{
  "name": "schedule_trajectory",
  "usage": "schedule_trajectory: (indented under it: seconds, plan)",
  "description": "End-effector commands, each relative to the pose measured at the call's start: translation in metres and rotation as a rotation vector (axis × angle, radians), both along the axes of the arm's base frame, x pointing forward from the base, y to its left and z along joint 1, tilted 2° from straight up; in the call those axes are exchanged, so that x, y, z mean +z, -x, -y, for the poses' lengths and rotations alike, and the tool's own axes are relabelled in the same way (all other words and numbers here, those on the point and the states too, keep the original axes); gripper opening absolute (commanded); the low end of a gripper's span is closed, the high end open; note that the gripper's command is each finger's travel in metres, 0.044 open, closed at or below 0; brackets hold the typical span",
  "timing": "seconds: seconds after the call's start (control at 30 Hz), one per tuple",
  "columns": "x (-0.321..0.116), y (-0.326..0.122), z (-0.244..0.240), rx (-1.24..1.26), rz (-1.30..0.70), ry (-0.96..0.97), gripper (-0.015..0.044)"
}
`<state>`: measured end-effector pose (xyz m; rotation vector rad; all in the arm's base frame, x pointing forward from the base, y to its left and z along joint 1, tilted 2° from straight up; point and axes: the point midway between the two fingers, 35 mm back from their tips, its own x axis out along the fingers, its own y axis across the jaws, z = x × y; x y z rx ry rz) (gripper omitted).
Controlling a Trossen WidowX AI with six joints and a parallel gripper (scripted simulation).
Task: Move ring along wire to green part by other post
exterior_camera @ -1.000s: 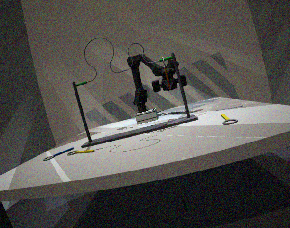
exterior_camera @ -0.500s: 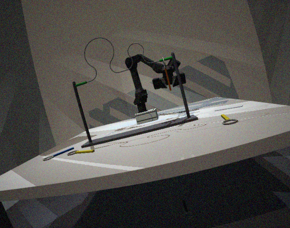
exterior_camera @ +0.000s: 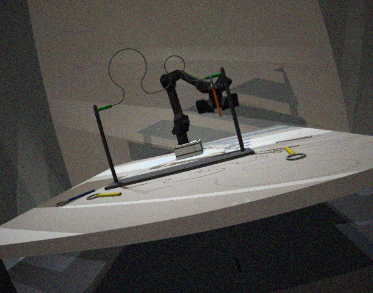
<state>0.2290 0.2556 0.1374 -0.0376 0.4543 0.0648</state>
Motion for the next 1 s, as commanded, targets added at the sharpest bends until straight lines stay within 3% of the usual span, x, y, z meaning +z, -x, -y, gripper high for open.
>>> schedule_trajectory:
  seconds: [0.0,0.13,0.33,0.5,0.97]
  plan:
    - [0.000,0.000,0.001,-0.005,0.002,-0.002,0.0160]
    - [0.000,0.000,0.001,-0.005,0.002,-0.002,0.0160]
    - [0.021,0.043,0.003,0.001,-0.001,0.000,0.0317]
    - [0.022,0.045,0.004,0.001,0.000,0.000,0.0440]
    - [0.022,0.045,0.004,0.001,0.000,0.000,0.0440]
